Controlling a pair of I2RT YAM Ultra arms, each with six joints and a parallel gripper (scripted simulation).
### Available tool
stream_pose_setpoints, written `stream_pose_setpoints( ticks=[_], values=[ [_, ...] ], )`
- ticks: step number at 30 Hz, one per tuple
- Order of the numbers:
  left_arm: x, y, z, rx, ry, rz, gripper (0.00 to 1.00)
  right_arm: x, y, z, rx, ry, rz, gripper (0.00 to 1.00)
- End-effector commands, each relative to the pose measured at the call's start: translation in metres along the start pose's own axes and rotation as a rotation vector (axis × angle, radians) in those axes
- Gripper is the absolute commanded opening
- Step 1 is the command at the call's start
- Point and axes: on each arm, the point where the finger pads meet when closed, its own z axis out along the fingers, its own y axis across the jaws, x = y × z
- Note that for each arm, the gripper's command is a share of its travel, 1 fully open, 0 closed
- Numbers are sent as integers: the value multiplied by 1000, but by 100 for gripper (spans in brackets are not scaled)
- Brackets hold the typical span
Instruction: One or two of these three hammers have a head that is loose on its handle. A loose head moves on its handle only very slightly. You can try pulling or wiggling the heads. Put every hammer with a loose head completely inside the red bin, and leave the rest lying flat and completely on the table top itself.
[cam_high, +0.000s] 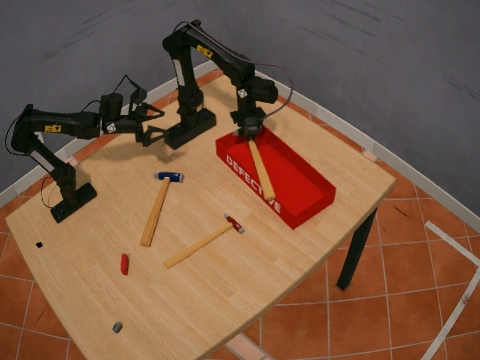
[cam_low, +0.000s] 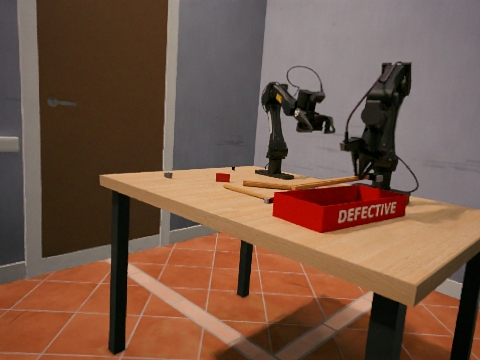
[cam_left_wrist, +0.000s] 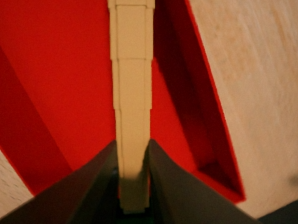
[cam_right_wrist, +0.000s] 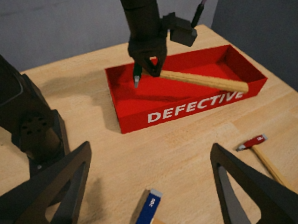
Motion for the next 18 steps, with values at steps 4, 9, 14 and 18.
stream_pose_setpoints(
  ticks=[4, 9, 14, 18],
  values=[
    [-17, 9, -9, -110, -88, -255, 10, 5, -4, 1, 13, 7, 9, 100],
    [-11, 5, -5, -119, -103, -392, 10, 5, -4, 1, 13, 7, 9, 100],
    [3, -2, 0, -97, -76, -416, 10, 5, -4, 1, 13, 7, 9, 100],
    [10, -4, 3, -91, -62, -415, 10, 5, -4, 1, 13, 7, 9, 100]
  ],
)
